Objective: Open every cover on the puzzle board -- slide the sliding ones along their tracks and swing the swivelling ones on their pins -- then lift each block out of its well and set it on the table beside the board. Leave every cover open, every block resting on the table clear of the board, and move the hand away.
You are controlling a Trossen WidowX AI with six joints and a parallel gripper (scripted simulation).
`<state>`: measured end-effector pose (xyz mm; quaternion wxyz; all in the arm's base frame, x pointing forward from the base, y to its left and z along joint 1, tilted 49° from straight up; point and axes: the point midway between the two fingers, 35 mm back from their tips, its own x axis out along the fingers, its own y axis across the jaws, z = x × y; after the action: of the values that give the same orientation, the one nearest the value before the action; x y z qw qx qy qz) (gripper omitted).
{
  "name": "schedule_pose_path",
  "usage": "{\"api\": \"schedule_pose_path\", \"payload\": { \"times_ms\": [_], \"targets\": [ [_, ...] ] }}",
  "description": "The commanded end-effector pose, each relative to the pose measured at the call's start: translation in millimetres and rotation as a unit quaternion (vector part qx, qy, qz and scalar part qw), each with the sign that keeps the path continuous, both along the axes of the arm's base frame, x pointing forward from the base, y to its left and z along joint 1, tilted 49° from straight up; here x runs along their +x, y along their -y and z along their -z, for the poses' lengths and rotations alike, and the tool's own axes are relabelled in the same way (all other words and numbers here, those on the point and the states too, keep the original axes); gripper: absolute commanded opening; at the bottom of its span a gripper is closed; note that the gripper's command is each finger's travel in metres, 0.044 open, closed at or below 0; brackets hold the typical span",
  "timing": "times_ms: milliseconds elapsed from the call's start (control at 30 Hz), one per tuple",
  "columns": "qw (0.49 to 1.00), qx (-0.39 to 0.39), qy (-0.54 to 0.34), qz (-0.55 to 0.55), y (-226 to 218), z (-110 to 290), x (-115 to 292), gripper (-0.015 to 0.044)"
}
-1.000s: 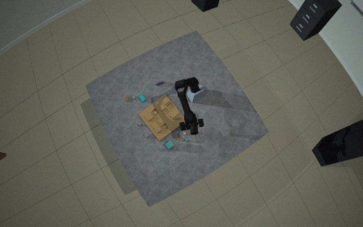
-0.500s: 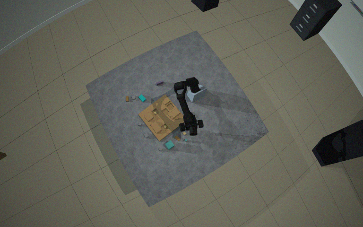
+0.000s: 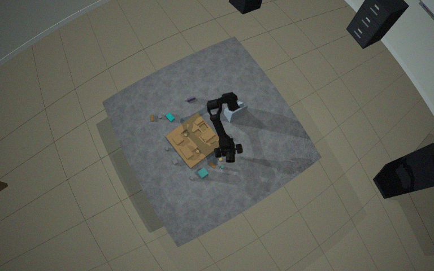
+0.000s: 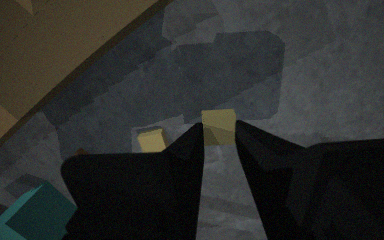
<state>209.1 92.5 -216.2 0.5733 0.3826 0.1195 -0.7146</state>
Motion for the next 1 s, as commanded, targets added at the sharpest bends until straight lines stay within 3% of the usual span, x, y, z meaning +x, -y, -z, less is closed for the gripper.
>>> {"api": "schedule_pose_path", "payload": {
  "times_ms": [0,533,967],
  "targets": [
    [1.000,-0.005,-0.004,-0.002,9.2,4.6,-3.5,0.0080],
    [1.000,-0.006,-0.004,-0.002,22.4,14.3,-6.7,0.0080],
    [1.000,-0.003,-0.001,0.001,18.8,13.4,-4.8,0.0421]
  ]
}}
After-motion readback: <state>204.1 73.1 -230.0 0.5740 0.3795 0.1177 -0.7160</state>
